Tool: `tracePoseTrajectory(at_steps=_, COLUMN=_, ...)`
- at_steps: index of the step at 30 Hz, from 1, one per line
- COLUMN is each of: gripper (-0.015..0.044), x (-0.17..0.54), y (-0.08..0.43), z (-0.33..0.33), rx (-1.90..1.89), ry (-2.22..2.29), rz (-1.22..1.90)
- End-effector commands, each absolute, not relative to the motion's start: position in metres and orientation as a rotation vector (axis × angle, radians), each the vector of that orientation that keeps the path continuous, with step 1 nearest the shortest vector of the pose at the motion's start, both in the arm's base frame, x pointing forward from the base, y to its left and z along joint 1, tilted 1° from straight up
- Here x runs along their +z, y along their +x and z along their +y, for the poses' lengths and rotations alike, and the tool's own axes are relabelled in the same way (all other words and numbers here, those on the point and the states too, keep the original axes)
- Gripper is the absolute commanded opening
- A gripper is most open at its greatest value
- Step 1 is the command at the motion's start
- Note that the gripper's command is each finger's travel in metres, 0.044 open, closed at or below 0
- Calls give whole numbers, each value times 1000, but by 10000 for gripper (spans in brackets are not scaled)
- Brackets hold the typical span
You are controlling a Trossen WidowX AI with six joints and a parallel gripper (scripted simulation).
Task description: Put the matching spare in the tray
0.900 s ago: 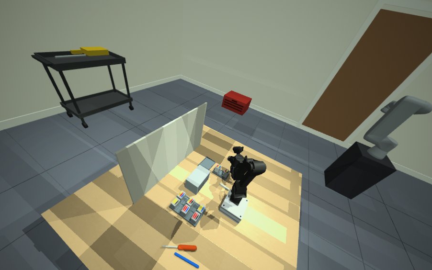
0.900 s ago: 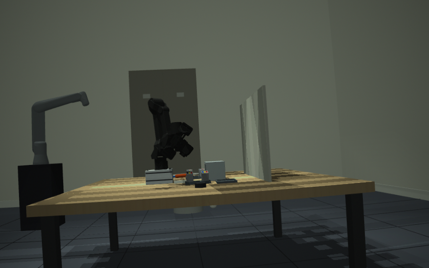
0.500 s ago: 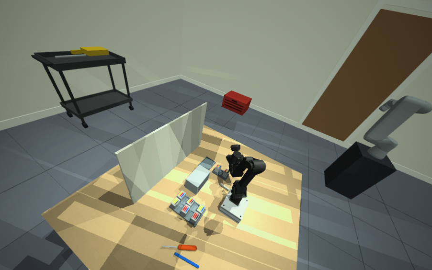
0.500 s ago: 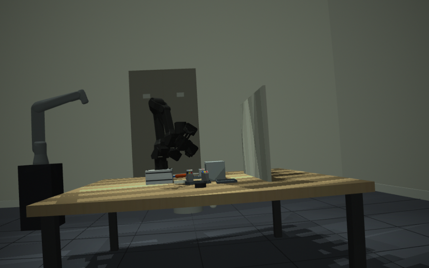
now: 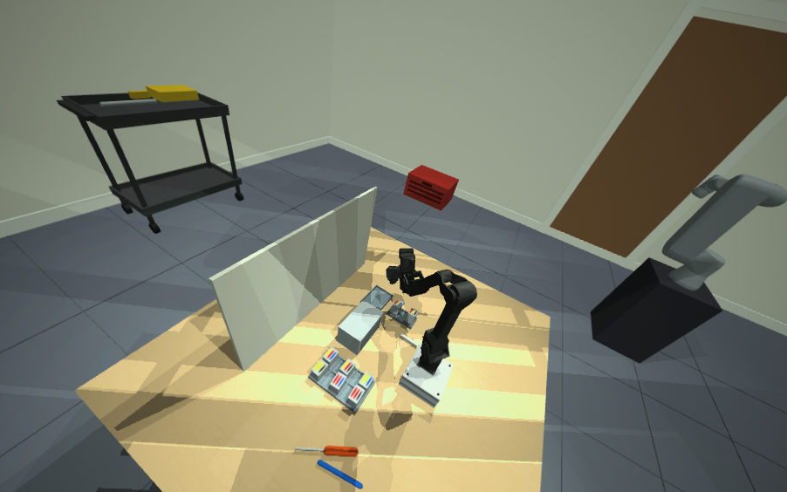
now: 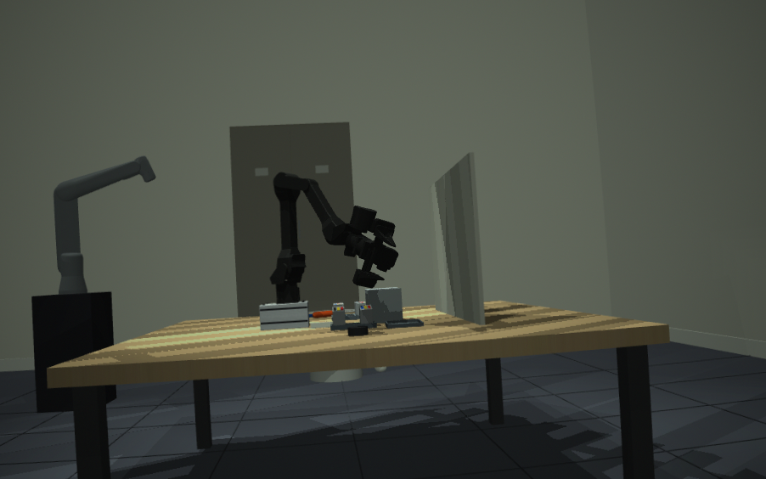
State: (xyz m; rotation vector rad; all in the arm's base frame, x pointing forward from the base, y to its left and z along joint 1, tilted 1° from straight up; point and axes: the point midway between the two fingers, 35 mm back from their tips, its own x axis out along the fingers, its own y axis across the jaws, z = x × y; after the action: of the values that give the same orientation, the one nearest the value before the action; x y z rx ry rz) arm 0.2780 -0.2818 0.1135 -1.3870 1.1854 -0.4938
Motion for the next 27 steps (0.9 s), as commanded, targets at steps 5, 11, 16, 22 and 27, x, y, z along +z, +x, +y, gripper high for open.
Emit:
tracePoseTrajectory(at_steps=5, gripper=440, x=109, y=373, z=-226, rx=-239, ry=-1021, rz=1054)
tracePoseTrajectory(at_steps=11, gripper=440, x=110, y=401, z=-185, rx=-126, ry=-818, rz=1070)
tracePoseTrajectory(at_steps=16, gripper=440, x=114, y=414, z=-148, rx=-52, ry=-650, rz=1114)
tracePoseTrajectory(at_steps=22, gripper=440, x=122, y=419, z=-104, rx=11, ry=-460, rz=1195)
tracePoseTrajectory(at_steps=27, gripper=440, x=132, y=415, z=-68, rx=40, ry=-312, rz=1280)
